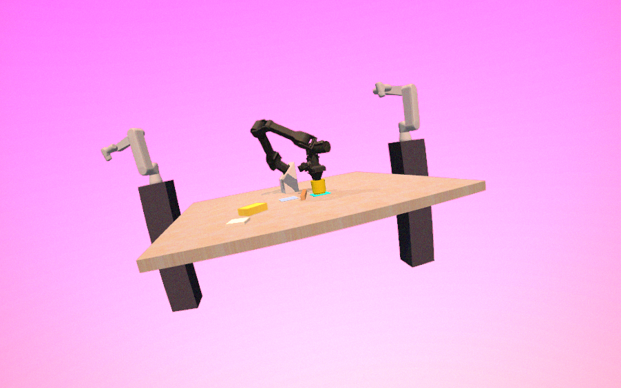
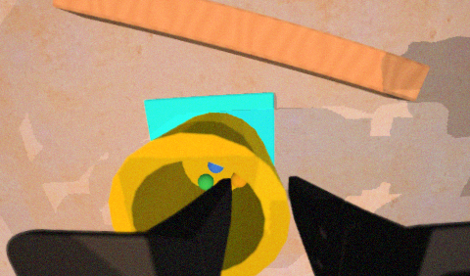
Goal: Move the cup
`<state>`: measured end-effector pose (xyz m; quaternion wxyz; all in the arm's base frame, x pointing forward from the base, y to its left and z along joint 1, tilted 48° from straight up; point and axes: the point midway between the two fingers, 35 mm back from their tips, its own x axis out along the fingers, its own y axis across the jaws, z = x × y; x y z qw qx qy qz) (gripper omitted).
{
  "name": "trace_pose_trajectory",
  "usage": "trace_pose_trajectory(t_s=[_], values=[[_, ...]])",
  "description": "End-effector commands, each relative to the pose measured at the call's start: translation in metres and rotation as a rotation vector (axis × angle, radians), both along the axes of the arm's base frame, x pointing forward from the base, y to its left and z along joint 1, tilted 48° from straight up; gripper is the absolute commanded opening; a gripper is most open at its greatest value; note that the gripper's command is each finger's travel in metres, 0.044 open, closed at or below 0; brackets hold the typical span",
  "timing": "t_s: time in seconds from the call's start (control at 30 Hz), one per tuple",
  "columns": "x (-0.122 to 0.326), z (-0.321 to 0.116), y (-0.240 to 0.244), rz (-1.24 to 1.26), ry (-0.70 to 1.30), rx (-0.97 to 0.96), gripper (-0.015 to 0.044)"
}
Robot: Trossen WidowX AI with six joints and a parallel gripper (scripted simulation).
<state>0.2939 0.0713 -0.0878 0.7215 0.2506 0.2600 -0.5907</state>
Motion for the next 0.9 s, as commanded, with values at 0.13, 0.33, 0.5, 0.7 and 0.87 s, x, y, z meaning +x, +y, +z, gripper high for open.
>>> trace_pose_trajectory(t_s=[0.13, 0.33, 0.5, 0.7, 0.87], values=[[-0.001, 0.006, 0.008, 0.001, -0.001, 0.002, 0.0147], [-0.003, 0.013, 0.015, 0.001, -0.001, 0.002, 0.0147], [-0.004, 0.019, 0.021, 0.002, 0.000, 0.002, 0.0147], [-0.006, 0.026, 0.029, 0.002, 0.000, 0.001, 0.0147], [-0.009, 0.032, 0.034, 0.003, 0.000, 0.000, 0.0147]])
